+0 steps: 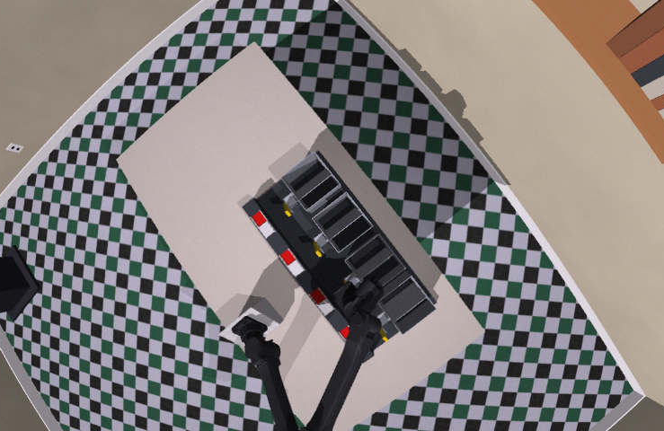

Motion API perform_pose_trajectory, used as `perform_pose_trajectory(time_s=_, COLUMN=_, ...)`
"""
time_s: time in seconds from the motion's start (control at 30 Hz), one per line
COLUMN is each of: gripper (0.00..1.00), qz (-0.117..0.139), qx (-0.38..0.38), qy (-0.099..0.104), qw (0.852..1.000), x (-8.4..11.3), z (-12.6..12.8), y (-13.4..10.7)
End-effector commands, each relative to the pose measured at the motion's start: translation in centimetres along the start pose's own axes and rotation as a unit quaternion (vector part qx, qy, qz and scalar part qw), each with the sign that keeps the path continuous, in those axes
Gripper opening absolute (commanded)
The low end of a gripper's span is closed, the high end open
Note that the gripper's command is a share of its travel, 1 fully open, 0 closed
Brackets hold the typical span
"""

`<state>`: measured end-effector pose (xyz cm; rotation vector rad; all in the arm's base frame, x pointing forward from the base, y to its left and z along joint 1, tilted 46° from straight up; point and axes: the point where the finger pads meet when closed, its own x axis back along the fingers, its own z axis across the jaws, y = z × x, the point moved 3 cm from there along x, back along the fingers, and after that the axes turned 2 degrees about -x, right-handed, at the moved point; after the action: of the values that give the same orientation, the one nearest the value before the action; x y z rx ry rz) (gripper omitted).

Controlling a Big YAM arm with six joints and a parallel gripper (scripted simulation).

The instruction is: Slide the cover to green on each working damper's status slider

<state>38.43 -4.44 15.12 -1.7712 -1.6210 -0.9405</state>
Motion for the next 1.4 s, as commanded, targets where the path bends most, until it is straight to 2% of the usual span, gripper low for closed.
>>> perform_pose_trajectory(time_s=0.0, gripper=0.36, qz=-0.002, qx=0.005, qy=-0.001, qw=1.000, x=-0.29, z=0.28, y=0.27)
perform_pose_trajectory(time_s=1.1, gripper=0.36, qz=-0.003, qx=0.005, qy=-0.001, qw=1.000, x=-0.26, z=0.26, y=0.30)
perform_pose_trajectory(time_s=1.13, gripper=0.17, qz=-0.003, qx=0.005, qy=-0.001, qw=1.000, x=-0.26, z=0.26, y=0.30)
perform_pose_trajectory(time_s=1.37, gripper=0.17, qz=-0.002, qx=0.002, qy=-0.001, qw=1.000, x=-0.23, z=0.25, y=0.27)
